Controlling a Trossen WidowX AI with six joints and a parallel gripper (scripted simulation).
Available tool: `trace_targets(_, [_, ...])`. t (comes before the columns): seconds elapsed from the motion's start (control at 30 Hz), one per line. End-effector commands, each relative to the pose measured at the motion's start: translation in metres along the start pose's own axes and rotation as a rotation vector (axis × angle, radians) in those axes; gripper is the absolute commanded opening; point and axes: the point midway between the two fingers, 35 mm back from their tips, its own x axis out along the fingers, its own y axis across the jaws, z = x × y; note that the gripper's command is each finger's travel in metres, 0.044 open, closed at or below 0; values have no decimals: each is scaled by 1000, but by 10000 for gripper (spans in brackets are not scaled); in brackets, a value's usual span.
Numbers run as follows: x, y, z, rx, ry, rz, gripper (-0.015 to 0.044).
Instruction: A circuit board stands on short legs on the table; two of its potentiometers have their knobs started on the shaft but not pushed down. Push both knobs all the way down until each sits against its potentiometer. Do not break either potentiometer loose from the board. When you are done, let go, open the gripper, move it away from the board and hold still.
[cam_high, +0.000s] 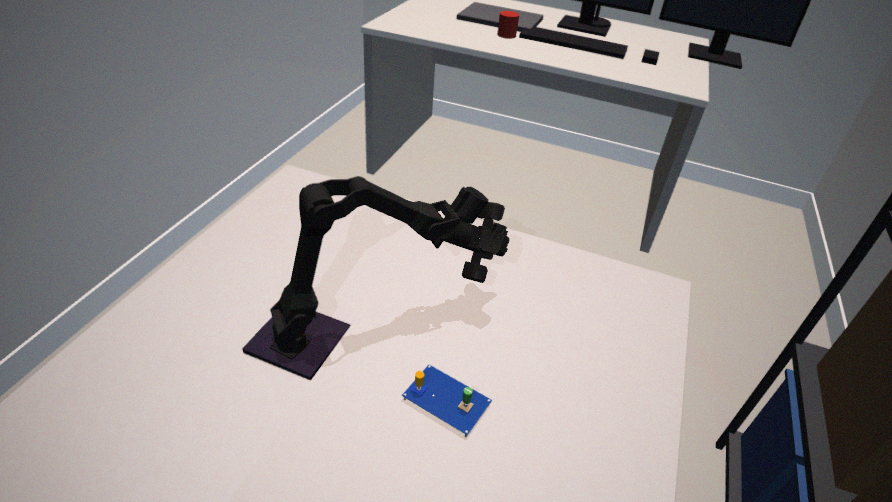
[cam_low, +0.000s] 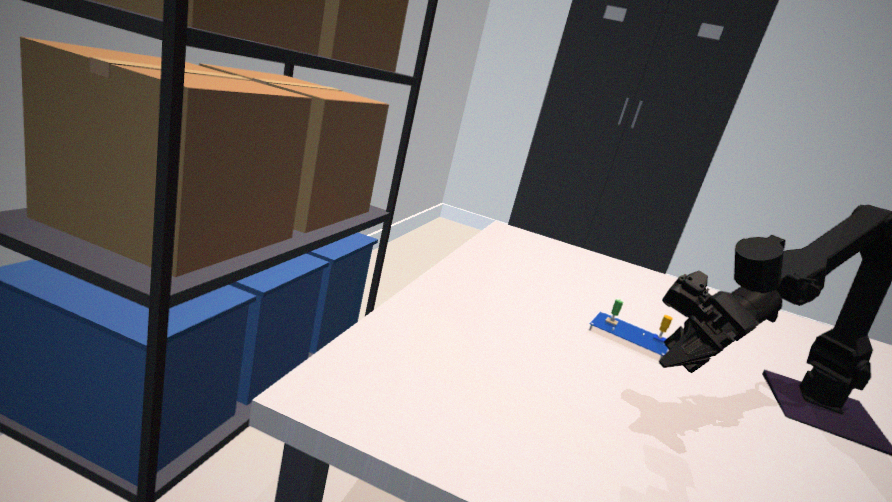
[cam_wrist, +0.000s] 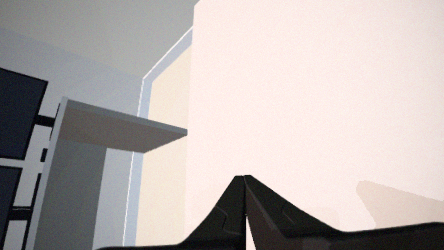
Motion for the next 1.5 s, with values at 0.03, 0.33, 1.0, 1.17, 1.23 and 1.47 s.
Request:
trace_targets(0.03, [-12, -42, 40, -86, -6, -154, 0])
trace_targets(0.33, [-53, -119, 92, -194, 66, -424, 0])
trace_targets(1.0, [-232, -246, 122, -253, 561, -802, 0])
trace_targets(1.17, [-246, -249, 119, -246, 605, -806, 0])
trace_targets(1.23, [-246, -249, 119, -246, 605, -806, 0])
trace_targets(1.47, [-236, -264, 111, -246, 605, -806, 0])
